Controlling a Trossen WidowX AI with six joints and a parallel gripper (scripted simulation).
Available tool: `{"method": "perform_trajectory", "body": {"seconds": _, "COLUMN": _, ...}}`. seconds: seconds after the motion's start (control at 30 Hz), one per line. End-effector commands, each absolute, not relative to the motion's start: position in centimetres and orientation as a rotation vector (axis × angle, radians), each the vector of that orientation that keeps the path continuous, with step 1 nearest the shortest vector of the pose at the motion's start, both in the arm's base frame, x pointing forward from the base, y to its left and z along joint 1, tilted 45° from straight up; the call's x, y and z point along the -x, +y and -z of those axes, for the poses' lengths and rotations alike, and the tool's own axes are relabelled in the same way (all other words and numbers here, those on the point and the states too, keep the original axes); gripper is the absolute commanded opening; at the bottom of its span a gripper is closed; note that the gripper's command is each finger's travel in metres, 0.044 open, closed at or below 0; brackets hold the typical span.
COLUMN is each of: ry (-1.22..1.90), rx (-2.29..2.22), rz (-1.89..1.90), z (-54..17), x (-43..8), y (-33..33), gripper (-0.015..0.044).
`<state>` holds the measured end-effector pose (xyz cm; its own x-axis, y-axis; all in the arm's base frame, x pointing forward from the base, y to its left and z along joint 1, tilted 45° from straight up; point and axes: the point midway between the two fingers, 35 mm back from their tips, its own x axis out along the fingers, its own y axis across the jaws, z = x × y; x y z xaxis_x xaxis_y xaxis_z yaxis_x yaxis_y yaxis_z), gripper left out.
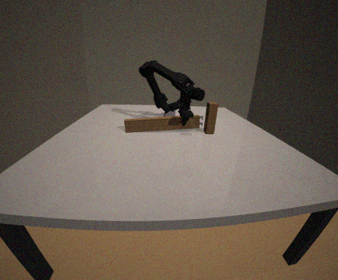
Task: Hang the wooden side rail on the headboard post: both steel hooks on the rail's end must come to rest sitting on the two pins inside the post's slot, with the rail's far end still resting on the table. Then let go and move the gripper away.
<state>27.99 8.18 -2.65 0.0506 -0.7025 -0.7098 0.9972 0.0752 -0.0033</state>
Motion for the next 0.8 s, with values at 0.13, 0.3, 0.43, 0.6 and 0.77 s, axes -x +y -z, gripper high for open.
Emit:
{"method": "perform_trajectory", "body": {"seconds": 0.13, "ry": 0.635, "rx": -0.590, "rz": 1.401, "z": 2.59, "x": -28.01, "y": 8.69, "gripper": 0.0000}}
{"method": "perform_trajectory", "body": {"seconds": 0.3, "ry": 0.635, "rx": -0.590, "rz": 1.401, "z": 2.67, "x": -27.95, "y": 8.69, "gripper": 0.0000}}
{"method": "perform_trajectory", "body": {"seconds": 0.43, "ry": 0.635, "rx": -0.590, "rz": 1.401, "z": 2.73, "x": -27.91, "y": 8.69, "gripper": 0.0000}}
{"method": "perform_trajectory", "body": {"seconds": 0.6, "ry": 0.635, "rx": -0.590, "rz": 1.401, "z": 2.81, "x": -27.86, "y": 8.68, "gripper": 0.0000}}
{"method": "perform_trajectory", "body": {"seconds": 0.77, "ry": 0.635, "rx": -0.590, "rz": 1.401, "z": 2.89, "x": -27.84, "y": 8.68, "gripper": 0.0000}}
